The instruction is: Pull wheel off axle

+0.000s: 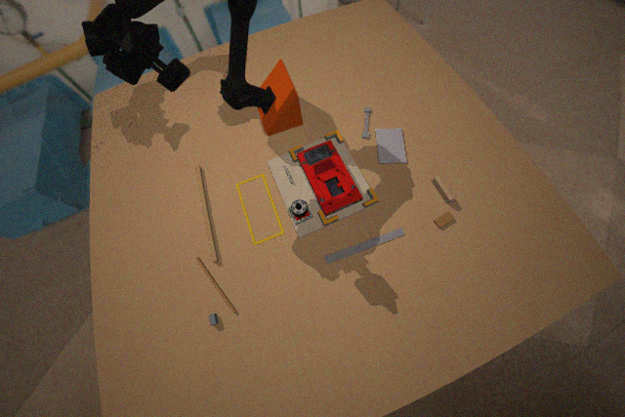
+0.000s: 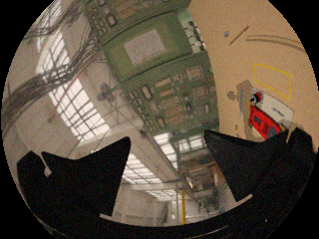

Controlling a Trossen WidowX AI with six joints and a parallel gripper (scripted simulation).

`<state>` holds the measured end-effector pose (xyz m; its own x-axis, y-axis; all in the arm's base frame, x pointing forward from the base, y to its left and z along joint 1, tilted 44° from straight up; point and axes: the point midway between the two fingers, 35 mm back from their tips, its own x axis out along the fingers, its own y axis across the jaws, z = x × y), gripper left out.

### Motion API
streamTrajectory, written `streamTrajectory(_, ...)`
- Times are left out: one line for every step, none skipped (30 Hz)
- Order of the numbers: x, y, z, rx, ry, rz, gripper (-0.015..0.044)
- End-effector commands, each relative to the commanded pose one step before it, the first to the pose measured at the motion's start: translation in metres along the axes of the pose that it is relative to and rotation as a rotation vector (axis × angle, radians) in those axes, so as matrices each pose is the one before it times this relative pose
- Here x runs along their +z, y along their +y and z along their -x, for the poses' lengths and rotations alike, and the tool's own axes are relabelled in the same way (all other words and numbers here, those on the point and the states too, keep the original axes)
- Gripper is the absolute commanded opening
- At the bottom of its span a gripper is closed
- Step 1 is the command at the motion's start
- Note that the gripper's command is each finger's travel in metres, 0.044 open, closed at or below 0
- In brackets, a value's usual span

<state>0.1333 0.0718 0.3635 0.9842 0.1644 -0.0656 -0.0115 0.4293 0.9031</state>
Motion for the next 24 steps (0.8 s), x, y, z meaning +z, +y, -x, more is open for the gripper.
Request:
streamTrajectory(0.00116,-0.00063,0.00013,-0.00051,0.00404,0.0053,0.0374)
streamTrajectory(0.00344,-0.00195,0.00026,-0.00146,0.01216,0.0160,0.0348)
streamTrajectory(0.00652,-0.00359,0.00001,-0.00911,0.01606,0.0123,0.0321)
streamTrajectory(0.00974,-0.00488,-0.00046,-0.03051,0.00783,-0.0257,0.0300)
streamTrajectory(0.00947,-0.00519,-0.00118,-0.03276,0.00956,-0.0246,0.0300)
streamTrajectory(0.00919,-0.00546,-0.00192,-0.03478,0.01137,-0.0229,0.0300)
streamTrajectory(0.00889,-0.00567,-0.00266,-0.03673,0.01309,-0.0209,0.0300)
streamTrajectory(0.00856,-0.00581,-0.00340,-0.03861,0.01468,-0.0188,0.0300)
streamTrajectory(0.00823,-0.00589,-0.00414,-0.04041,0.01613,-0.0165,0.0300)
streamTrajectory(0.00787,-0.00591,-0.00486,-0.04212,0.01744,-0.0141,0.0300)
streamTrajectory(0.00749,-0.00581,-0.00554,-0.04361,0.01843,-0.0118,0.0300)
streamTrajectory(0.00714,-0.00570,-0.00623,-0.04521,0.01939,-0.0092,0.0300)
streamTrajectory(0.00677,-0.00552,-0.00688,-0.04666,0.02015,-0.0064,0.0300)
streamTrajectory(0.00639,-0.00527,-0.00750,-0.04802,0.02074,-0.0035,0.0300)
streamTrajectory(0.00602,-0.00496,-0.00809,-0.04928,0.02115,-0.0006,0.0300)
streamTrajectory(0.00564,-0.00459,-0.00863,-0.05045,0.02137,0.0024,0.0300)
streamTrajectory(0.00527,-0.00416,-0.00912,-0.05152,0.02141,0.0054,0.0300)
streamTrajectory(0.00490,-0.00368,-0.00956,-0.05250,0.02126,0.0084,0.0300)
streamTrajectory(0.00454,-0.00315,-0.00994,-0.05338,0.02093,0.0115,0.0300)
streamTrajectory(0.00419,-0.00257,-0.01026,-0.05417,0.02041,0.0145,0.0300)
streamTrajectory(0.00288,-0.00072,-0.01176,-0.04724,0.02633,0.0270,0.0300)
streamTrajectory(0.00253,-0.00009,-0.01201,-0.04781,0.02575,0.0297,0.0300)
streamTrajectory(0.00220,0.00057,-0.01219,-0.04830,0.02501,0.0323,0.0300)
streamTrajectory(0.00187,0.00123,-0.01204,-0.04769,0.02362,0.0341,0.0300)
